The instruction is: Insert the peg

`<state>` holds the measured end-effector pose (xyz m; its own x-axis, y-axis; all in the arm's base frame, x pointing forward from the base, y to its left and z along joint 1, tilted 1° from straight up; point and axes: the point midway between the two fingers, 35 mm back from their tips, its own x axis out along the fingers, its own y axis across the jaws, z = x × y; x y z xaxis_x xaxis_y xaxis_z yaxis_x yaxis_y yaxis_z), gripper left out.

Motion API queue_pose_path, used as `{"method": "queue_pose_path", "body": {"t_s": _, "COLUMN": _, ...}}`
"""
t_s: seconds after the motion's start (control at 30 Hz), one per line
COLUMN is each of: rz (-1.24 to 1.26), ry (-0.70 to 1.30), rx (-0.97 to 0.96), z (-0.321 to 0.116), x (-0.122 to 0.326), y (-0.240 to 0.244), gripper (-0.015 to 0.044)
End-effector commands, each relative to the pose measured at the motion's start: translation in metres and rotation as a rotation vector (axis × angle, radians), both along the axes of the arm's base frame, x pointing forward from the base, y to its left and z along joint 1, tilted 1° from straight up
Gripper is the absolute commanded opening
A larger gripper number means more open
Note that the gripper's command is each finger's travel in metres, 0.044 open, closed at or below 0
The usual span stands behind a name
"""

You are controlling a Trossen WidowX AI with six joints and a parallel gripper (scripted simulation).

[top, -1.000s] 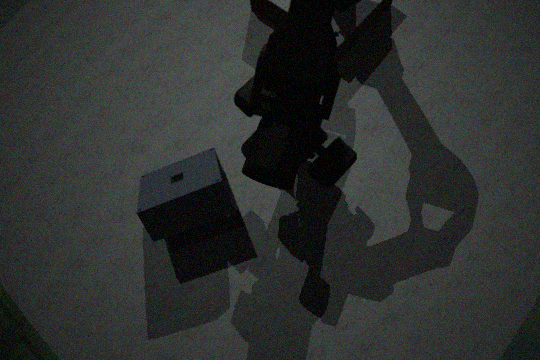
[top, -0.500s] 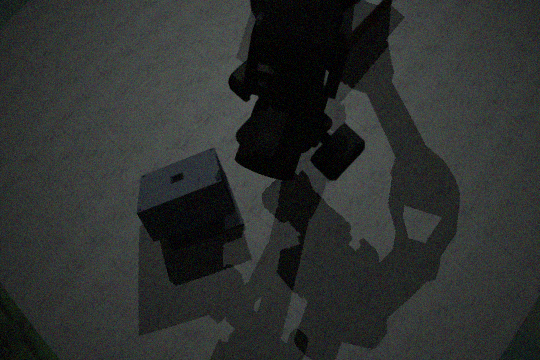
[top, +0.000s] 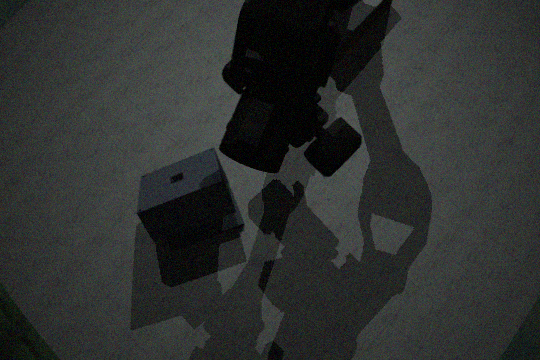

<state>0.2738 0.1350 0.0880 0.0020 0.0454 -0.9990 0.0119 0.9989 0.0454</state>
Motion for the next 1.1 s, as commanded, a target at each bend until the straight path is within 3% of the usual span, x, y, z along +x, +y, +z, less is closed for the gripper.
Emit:
{"method": "queue_pose_path", "body": {"t_s": 0.0, "rz": -0.004, "ry": 0.007, "rx": 0.018, "z": 0.001, "x": 0.003, "y": -0.001, "gripper": 0.0}}
{"method": "queue_pose_path", "body": {"t_s": 1.07, "rz": -0.077, "ry": 0.043, "rx": 0.158, "z": 0.005, "x": 0.029, "y": -0.022, "gripper": 0.0}}
